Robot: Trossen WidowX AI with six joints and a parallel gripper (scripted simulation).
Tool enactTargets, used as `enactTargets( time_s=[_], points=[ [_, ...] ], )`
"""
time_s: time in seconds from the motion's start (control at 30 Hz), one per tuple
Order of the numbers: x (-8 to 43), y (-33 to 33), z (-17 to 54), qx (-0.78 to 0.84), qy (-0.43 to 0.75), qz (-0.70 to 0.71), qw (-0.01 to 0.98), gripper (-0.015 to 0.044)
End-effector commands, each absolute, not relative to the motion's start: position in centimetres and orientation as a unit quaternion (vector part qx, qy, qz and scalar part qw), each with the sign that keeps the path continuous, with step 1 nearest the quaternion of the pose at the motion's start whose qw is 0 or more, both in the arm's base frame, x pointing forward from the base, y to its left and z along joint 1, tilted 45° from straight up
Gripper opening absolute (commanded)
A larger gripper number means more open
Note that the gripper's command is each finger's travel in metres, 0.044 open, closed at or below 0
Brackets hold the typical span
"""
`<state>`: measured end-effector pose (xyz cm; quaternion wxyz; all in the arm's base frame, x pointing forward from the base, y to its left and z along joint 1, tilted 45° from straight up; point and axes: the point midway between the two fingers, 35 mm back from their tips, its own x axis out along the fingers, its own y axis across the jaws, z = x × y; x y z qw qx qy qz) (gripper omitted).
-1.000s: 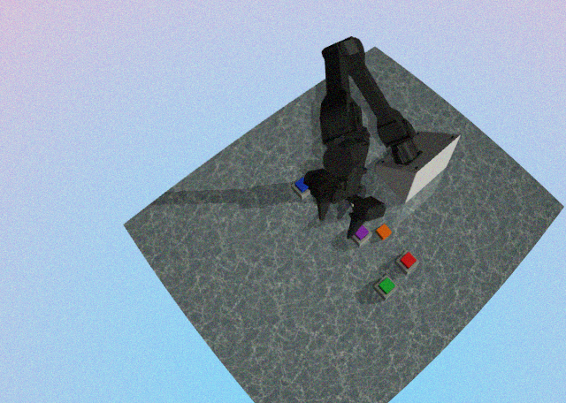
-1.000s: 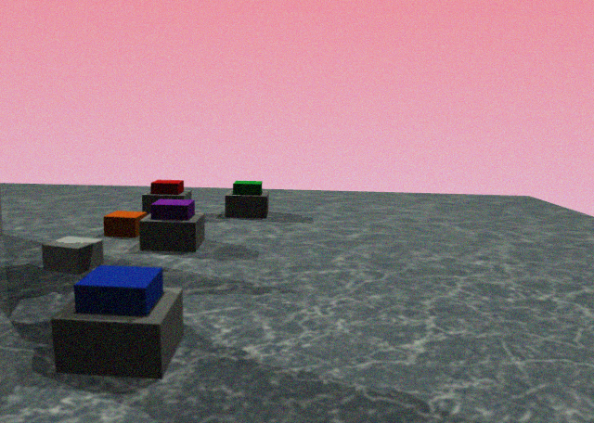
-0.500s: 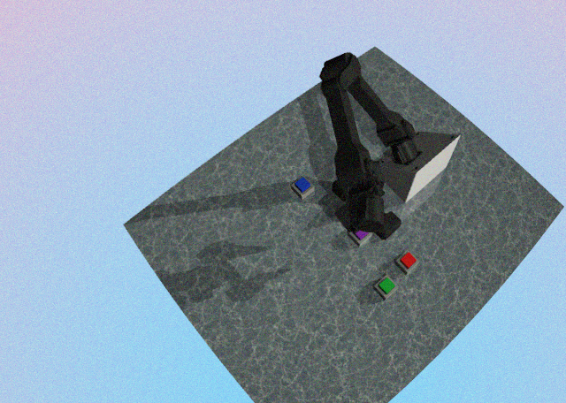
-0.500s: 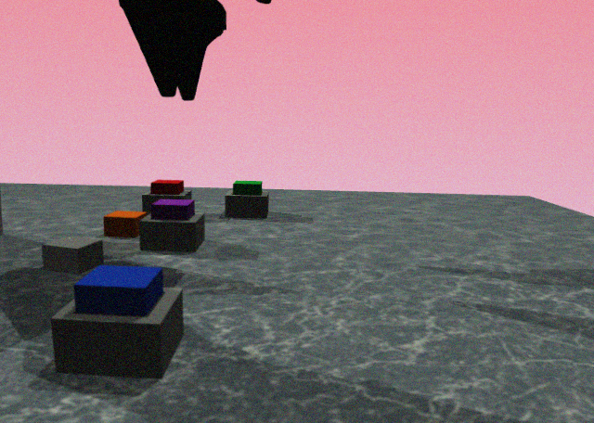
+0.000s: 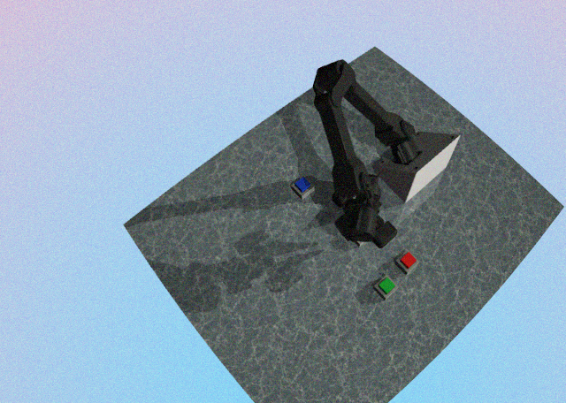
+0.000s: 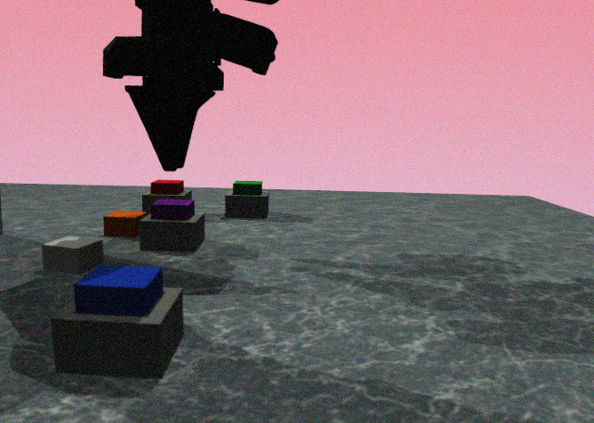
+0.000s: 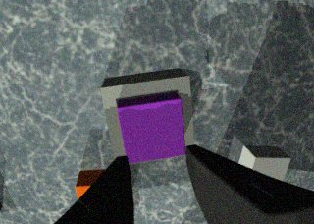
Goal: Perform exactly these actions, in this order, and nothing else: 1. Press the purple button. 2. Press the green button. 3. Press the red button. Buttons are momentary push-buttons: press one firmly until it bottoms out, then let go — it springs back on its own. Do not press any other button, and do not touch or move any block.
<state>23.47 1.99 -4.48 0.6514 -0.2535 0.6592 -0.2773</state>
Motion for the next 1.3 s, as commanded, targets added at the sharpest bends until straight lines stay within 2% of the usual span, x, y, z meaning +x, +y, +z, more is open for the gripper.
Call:
enactTargets(
  time_s=[0.0, 1.27],
  points=[
    [23.4, 1.7, -4.6, -0.258, 0.659, -0.277, 0.650, 0.0020],
    [23.3, -0.8, -7.1, -0.258, 0.658, -0.278, 0.650, 0.0020]
  ],
)
